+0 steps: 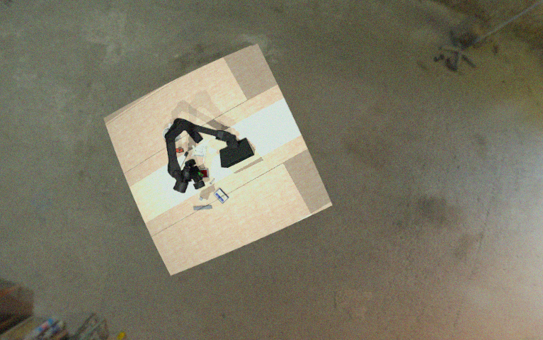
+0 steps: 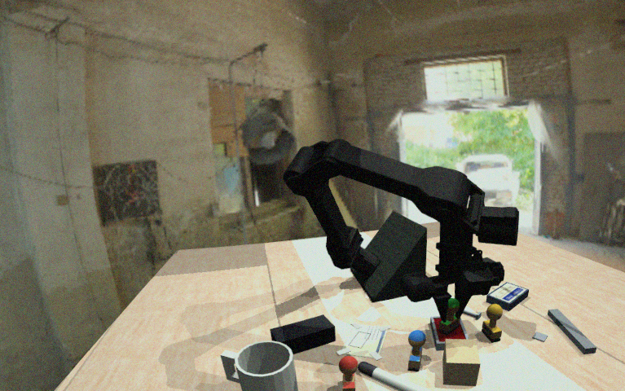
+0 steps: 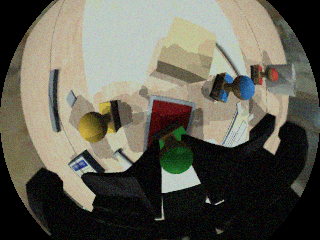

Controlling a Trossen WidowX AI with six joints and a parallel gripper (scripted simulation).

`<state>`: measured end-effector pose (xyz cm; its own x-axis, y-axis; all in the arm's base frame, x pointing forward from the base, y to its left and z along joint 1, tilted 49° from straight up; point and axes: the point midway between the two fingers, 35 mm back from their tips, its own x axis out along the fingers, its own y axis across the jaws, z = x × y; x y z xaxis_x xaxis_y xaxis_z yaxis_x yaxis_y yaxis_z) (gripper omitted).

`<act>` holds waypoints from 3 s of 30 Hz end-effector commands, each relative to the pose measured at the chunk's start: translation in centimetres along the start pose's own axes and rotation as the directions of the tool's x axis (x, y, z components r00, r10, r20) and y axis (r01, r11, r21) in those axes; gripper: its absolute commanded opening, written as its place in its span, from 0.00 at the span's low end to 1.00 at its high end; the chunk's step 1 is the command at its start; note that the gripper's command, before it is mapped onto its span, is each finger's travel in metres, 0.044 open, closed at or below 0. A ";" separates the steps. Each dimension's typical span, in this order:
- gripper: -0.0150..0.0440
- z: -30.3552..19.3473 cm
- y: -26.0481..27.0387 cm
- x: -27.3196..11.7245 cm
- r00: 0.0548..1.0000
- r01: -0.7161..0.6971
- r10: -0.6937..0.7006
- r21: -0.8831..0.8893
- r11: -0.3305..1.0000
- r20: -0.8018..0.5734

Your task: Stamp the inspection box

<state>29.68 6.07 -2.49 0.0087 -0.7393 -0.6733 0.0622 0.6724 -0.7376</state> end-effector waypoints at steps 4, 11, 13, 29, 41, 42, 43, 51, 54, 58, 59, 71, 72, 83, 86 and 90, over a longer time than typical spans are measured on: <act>0.25 0.1 -0.1 0.3 1.000 0.000 0.000 0.002 1.000 -0.002; 0.25 0.1 -0.1 0.3 1.000 0.000 0.000 0.002 1.000 -0.002; 0.25 0.1 -0.1 0.3 1.000 0.000 0.000 0.002 1.000 -0.002; 0.25 0.1 -0.1 -0.5 1.000 0.000 0.000 0.002 1.000 -0.002; 0.25 0.2 0.0 -1.4 1.000 -0.001 0.001 0.002 1.000 -0.002; 0.25 0.2 0.0 -1.5 1.000 -0.001 0.001 0.002 1.000 -0.002; 0.25 0.2 0.0 -1.7 1.000 -0.001 0.001 0.002 1.000 -0.002; 0.25 0.2 0.0 -3.0 1.000 -0.002 0.002 0.002 1.000 -0.002; 0.25 0.2 0.0 -3.5 1.000 -0.002 0.002 0.001 1.000 -0.002; 0.25 0.2 0.0 -4.2 1.000 -0.003 0.003 0.001 1.000 -0.002; 0.25 0.2 0.0 -4.3 1.000 -0.003 0.003 0.001 1.000 -0.002; 0.25 0.1 -1.3 -5.8 1.000 -0.003 0.003 -0.038 0.999 -0.003; 0.25 0.1 -1.9 -5.9 1.000 -0.003 0.003 -0.054 0.999 -0.003; 0.25 -0.8 -7.6 -6.2 1.000 -0.004 0.003 -0.227 0.974 -0.005; 0.25 -1.2 -9.1 -6.2 1.000 -0.003 0.002 -0.273 0.962 -0.005; 0.25 -1.8 -11.1 -6.2 1.000 -0.002 0.000 -0.333 0.943 -0.006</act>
<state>27.72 4.21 8.70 0.0006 -0.7376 -0.6752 -0.2306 0.6569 -0.7179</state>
